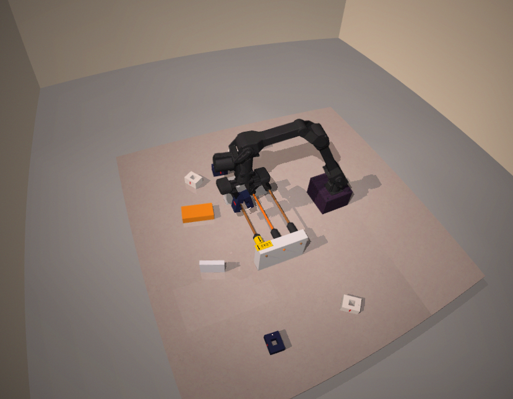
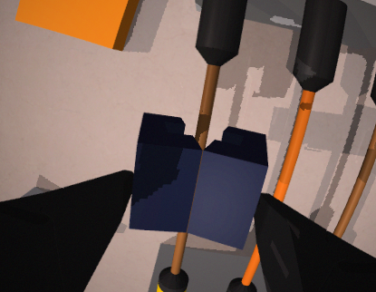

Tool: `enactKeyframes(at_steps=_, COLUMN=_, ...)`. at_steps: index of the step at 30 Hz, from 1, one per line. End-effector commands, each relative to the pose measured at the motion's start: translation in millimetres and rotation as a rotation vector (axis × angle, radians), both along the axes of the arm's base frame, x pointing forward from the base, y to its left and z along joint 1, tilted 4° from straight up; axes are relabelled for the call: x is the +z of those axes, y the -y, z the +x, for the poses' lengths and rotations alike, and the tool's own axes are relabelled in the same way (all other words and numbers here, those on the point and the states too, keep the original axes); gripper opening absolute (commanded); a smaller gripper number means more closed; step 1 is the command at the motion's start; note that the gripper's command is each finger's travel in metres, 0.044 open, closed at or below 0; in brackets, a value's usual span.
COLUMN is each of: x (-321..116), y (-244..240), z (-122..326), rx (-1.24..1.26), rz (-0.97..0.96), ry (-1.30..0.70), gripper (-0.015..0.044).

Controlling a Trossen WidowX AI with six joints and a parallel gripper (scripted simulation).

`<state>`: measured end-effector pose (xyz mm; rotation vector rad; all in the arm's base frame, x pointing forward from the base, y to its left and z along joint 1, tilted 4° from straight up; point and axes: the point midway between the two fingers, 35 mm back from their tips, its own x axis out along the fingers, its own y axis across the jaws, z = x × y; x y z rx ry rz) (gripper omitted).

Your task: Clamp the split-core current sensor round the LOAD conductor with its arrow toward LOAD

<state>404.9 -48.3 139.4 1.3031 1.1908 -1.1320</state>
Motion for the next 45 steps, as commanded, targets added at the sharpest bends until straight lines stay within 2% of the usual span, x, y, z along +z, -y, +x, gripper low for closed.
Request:
enactKeyframes(at_steps=1, x=-9, y=0, z=1, rx=-0.007, rz=-0.004, ry=-0.006, gripper=0.0)
enactKeyframes(at_steps=26, x=-49, y=-2, z=3, rx=-0.007, rz=-0.004, ry=-0.006, gripper=0.0)
enactKeyframes(at_steps=45, x=-45, y=-3, z=4, rx=0.0, rz=0.001, ry=-0.002, gripper=0.0)
